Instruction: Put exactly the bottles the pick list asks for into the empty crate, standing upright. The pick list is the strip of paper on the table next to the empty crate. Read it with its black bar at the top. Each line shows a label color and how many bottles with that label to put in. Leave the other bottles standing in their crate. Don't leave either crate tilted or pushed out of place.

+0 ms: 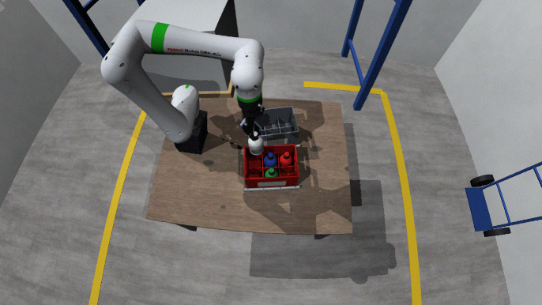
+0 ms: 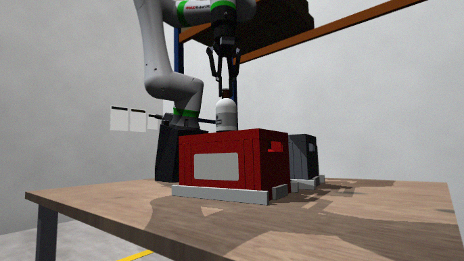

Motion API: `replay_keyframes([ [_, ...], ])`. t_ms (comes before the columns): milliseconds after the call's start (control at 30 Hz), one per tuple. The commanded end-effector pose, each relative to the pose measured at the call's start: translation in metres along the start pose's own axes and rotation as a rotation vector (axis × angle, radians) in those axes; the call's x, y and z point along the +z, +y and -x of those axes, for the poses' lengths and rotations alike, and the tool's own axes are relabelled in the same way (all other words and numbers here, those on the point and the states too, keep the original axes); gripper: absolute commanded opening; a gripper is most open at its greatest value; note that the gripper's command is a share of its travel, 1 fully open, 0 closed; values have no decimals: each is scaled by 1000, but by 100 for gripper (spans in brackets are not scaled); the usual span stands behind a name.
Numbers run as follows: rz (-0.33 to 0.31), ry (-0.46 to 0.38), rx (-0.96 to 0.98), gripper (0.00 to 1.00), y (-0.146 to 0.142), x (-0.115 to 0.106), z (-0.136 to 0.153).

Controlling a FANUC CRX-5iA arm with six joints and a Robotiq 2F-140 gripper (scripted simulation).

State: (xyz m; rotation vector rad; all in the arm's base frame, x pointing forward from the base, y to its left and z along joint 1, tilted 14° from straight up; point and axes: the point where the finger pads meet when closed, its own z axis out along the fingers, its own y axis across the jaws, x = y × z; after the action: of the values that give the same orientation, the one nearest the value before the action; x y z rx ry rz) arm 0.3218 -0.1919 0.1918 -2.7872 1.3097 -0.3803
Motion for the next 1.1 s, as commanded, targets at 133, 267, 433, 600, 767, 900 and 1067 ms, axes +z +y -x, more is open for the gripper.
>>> replay_keyframes([
  [133, 0, 2, 0, 10, -14, -1, 2],
  [267, 0, 2, 0, 10, -20, -1, 3],
  [433, 0, 2, 0, 10, -27, -1, 4],
  [600, 0, 2, 0, 10, -37, -1, 6],
  [767, 0, 2, 0, 10, -47, -1, 8],
  [900, 0, 2, 0, 10, -51, -1, 9],
  [1067, 0, 2, 0, 10, -61, -1, 10],
])
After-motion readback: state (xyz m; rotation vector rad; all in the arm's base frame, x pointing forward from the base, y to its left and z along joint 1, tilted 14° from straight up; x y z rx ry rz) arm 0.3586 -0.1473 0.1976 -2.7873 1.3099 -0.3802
